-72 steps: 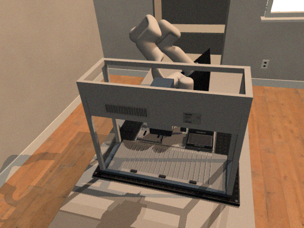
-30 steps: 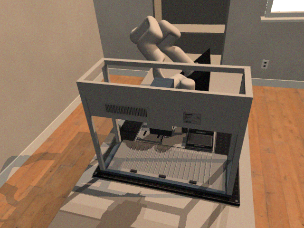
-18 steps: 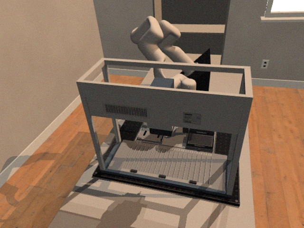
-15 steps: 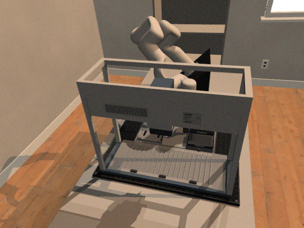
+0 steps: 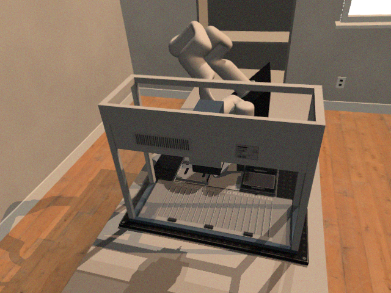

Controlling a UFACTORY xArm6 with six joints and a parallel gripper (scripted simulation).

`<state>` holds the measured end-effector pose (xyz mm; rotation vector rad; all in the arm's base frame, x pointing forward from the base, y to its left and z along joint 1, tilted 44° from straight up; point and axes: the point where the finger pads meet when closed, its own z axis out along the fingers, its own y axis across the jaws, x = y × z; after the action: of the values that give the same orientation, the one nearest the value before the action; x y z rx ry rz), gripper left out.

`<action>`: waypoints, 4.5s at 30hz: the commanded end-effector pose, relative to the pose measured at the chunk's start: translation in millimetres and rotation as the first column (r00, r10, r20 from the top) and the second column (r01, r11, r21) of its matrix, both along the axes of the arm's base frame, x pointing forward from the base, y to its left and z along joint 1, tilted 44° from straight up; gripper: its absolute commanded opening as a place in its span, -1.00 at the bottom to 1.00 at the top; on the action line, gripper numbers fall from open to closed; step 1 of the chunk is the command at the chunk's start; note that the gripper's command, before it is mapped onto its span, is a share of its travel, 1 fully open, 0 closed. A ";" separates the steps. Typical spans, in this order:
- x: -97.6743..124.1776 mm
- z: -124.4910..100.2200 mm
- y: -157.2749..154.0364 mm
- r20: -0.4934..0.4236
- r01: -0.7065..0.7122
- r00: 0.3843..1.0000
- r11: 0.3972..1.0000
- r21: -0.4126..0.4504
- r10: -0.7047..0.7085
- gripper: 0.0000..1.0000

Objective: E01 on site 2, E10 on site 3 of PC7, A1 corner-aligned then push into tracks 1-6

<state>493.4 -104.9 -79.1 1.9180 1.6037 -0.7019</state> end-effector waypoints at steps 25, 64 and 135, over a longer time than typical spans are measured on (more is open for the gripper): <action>3.6 -7.7 10.1 0.003 -0.002 1.000 1.000 0.001 0.002 1.00; 3.2 -5.8 8.1 0.003 -0.002 1.000 1.000 0.001 0.002 1.00; 6.8 57.8 64.7 0.004 -0.002 1.000 1.000 0.001 0.002 1.00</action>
<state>498.7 -43.7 -24.9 1.9180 1.6040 -0.7011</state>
